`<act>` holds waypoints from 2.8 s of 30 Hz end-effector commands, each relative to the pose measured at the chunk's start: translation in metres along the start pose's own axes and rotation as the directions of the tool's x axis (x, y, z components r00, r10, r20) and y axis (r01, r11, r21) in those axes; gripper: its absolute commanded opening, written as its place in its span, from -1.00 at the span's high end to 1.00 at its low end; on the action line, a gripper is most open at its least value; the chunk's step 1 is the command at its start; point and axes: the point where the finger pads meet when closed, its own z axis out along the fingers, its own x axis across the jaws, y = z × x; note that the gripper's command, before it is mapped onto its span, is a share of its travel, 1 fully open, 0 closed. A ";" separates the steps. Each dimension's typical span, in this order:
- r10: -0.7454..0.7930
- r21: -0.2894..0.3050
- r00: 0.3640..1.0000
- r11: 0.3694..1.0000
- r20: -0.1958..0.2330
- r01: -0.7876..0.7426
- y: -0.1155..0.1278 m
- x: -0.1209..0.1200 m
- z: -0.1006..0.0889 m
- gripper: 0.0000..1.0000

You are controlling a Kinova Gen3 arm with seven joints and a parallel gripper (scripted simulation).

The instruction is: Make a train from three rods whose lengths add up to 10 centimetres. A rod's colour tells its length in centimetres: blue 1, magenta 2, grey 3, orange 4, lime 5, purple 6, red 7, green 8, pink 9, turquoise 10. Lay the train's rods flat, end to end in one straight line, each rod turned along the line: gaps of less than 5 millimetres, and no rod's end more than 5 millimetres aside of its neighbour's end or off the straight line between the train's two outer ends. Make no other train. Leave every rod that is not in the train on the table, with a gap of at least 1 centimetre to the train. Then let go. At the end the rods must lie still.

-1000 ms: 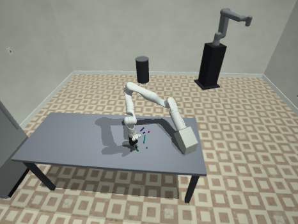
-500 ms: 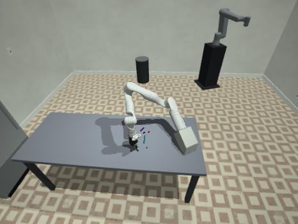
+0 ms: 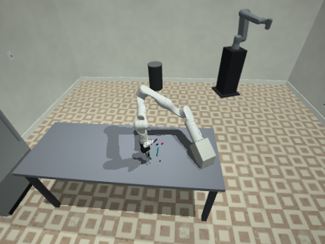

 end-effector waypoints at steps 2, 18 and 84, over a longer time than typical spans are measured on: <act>0.006 0.001 1.000 1.000 -0.027 -0.006 0.001 0.007 -0.027 0.52; 0.006 0.001 1.000 1.000 -0.027 -0.006 0.001 0.007 -0.033 0.52; 0.484 0.010 0.875 0.875 -0.030 -0.484 0.016 0.010 -0.035 0.52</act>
